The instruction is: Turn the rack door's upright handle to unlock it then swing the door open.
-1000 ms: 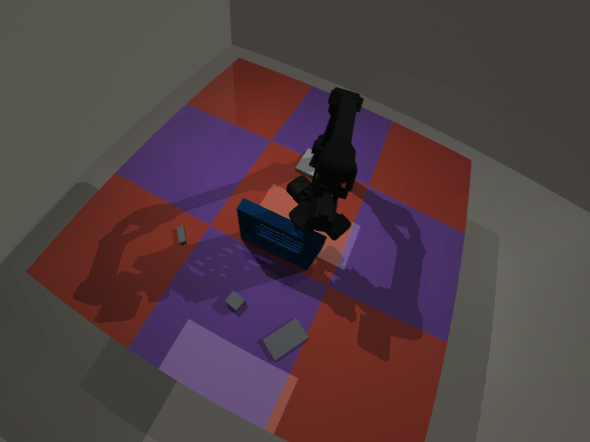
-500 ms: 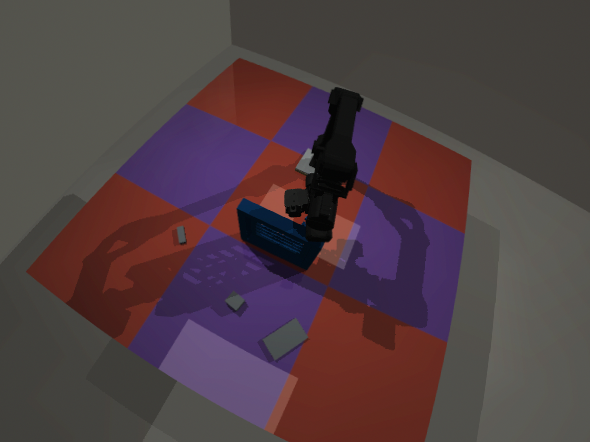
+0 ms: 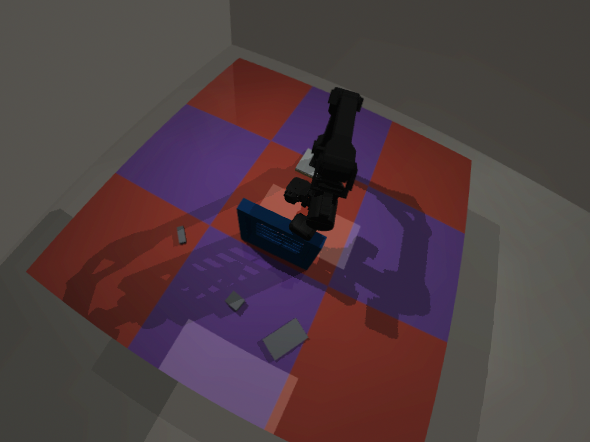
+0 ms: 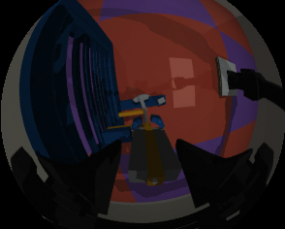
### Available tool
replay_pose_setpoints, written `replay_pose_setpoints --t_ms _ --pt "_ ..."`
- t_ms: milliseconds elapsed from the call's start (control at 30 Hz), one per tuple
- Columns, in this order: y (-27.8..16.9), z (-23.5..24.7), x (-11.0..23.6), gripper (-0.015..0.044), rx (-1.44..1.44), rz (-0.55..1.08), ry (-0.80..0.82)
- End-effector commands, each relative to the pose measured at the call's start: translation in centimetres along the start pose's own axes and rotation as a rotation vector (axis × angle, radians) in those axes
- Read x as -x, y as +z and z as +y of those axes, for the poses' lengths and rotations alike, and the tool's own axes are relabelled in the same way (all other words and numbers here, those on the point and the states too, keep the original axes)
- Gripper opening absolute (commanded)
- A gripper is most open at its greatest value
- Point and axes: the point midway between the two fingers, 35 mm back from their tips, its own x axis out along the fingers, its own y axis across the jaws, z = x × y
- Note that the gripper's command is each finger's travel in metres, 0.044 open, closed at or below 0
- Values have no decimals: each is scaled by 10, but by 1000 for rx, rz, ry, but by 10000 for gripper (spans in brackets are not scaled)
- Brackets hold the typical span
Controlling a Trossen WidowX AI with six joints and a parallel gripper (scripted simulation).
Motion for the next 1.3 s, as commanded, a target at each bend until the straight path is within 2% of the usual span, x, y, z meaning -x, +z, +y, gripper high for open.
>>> replay_pose_setpoints --t_ms 0,1267 --pt "1 0 -1 282 -27 -5 -2" --pt "1 0 -1 28 -27 -5 -2"
